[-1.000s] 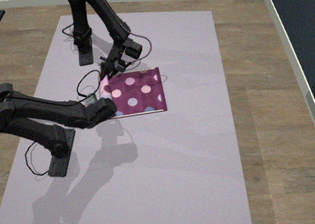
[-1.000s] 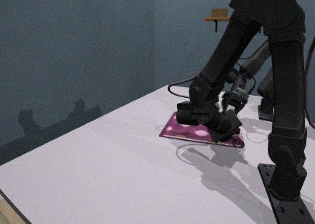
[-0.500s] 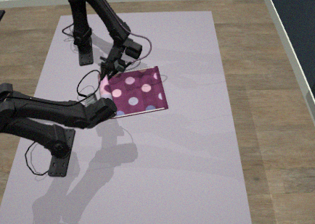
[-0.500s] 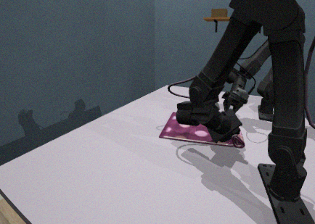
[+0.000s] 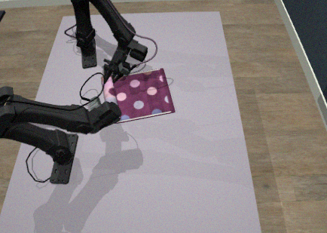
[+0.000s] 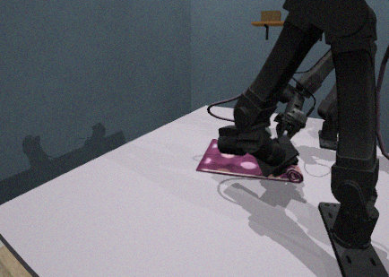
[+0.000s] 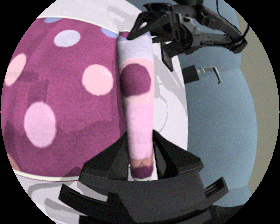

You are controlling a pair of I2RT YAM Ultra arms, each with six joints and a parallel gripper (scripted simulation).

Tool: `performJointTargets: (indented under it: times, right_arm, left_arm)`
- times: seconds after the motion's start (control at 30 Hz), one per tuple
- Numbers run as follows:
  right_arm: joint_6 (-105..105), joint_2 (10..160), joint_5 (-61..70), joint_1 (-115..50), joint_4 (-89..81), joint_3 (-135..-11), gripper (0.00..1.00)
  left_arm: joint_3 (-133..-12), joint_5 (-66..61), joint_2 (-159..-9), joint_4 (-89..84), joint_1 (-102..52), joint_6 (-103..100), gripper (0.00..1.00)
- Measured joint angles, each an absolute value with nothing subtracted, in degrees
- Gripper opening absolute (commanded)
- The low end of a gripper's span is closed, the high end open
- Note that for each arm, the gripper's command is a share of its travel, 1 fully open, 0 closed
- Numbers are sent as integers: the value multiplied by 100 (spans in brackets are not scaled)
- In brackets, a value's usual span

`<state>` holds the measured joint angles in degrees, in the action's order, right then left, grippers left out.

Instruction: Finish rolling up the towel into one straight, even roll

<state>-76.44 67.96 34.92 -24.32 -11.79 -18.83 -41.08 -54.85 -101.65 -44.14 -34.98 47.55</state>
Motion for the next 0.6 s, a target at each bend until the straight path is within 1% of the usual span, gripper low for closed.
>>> performJointTargets:
  times: [0.37,0.6]
  right_arm:
    - [-7644,6796,3489,-2432,-1155,-1883,22]
    - [-7644,6801,3492,-2432,-1153,-1883,22]
  left_arm:
    - [-4110,-5778,-10062,-4821,-3500,4757,85]
    - [-4165,-5767,-10036,-4976,-3463,4831,85]
